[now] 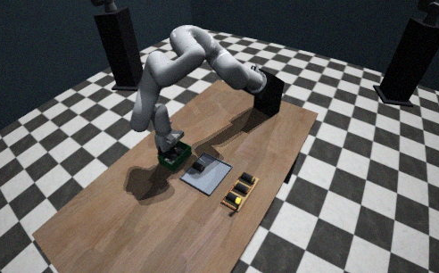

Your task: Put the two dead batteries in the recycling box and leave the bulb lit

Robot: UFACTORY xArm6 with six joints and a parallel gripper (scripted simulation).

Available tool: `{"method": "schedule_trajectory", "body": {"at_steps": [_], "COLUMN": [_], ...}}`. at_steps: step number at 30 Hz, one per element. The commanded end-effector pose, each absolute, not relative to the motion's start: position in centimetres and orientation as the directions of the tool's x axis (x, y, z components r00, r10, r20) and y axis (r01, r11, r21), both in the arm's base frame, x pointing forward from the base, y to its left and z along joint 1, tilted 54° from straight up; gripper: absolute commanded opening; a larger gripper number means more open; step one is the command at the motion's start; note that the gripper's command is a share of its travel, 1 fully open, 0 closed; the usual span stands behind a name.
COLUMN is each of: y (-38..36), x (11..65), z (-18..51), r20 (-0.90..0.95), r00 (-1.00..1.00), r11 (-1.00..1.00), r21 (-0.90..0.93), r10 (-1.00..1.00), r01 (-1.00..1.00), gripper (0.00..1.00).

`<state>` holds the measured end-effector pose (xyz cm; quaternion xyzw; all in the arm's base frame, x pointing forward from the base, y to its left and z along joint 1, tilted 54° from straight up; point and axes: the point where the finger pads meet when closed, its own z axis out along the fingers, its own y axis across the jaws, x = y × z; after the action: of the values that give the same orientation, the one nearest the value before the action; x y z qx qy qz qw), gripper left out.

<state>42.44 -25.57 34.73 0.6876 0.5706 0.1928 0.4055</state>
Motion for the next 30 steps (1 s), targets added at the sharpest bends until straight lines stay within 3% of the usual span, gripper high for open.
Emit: {"method": "schedule_trajectory", "body": {"at_steps": [1,22,23,30], "y": [-26.3,-26.8,-26.8,-26.8], "x": [44.0,45.0,45.0,45.0], "z": [33.7,32.9,32.9,32.9], "r20": [-0.198,-0.198,-0.198,-0.198], "r00": [0.274,0.274,0.274,0.274], "r11": [-0.018,-0.018,-0.018,-0.018], "r21": [0.780,0.780,0.780,0.780], "r10": [0.941,0.941,0.941,0.941], "r01": [0.626,0.626,0.626,0.626], "gripper": [0.28,0.28,0.51,0.51]}}
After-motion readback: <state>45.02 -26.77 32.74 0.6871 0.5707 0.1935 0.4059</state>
